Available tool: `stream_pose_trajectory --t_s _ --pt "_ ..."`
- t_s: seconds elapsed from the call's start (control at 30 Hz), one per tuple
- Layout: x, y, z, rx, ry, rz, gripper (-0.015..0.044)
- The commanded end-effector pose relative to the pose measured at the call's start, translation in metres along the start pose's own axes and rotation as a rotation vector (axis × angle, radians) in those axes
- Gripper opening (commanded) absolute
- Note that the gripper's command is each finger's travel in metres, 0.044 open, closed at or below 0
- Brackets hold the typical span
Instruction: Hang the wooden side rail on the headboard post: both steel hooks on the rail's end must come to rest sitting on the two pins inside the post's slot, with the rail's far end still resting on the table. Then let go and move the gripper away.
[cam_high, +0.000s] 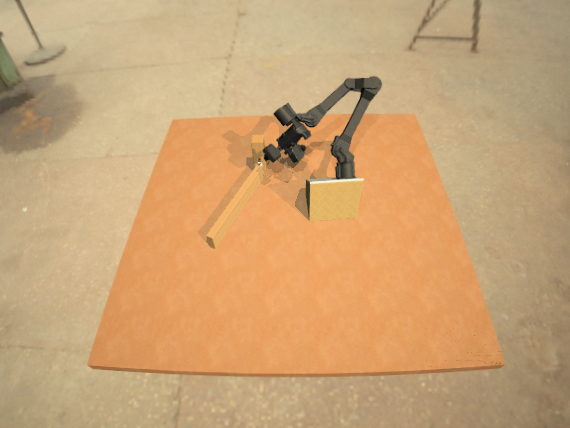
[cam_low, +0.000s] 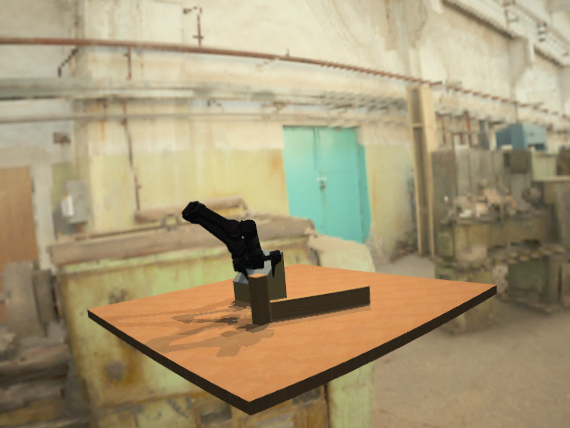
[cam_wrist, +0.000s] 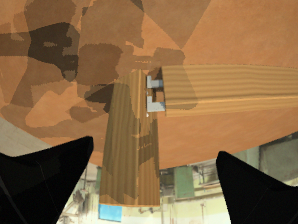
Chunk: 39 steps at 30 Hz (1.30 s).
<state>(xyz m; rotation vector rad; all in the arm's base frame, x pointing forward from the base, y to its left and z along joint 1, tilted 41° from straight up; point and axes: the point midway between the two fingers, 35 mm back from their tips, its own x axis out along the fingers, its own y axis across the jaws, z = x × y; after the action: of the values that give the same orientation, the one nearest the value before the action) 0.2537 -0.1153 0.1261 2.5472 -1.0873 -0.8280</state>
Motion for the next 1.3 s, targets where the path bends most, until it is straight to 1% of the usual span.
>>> stream_pose_trajectory --t_s 0.0,0.23,0.3,0.37,0.57,0.63,0.97,1.27 --pt "0.000 0.000 0.003 0.001 -0.005 0.005 0.0440" --pt "0.000 0.000 0.003 0.001 -0.005 0.005 0.0440" --pt "0.000 -0.001 0.003 -0.042 -0.007 0.008 0.0440" --pt "0.002 -0.005 0.004 -0.171 -0.014 0.019 0.0440" --pt "0.007 -0.022 0.007 -0.689 -0.045 0.058 0.0440" --pt "0.015 -0.031 0.017 -0.788 -0.090 0.007 0.0440" --pt "0.021 -0.035 0.012 -1.362 -0.155 0.153 0.0440" --pt "0.021 -0.042 0.012 -1.998 -0.348 0.291 0.0440"
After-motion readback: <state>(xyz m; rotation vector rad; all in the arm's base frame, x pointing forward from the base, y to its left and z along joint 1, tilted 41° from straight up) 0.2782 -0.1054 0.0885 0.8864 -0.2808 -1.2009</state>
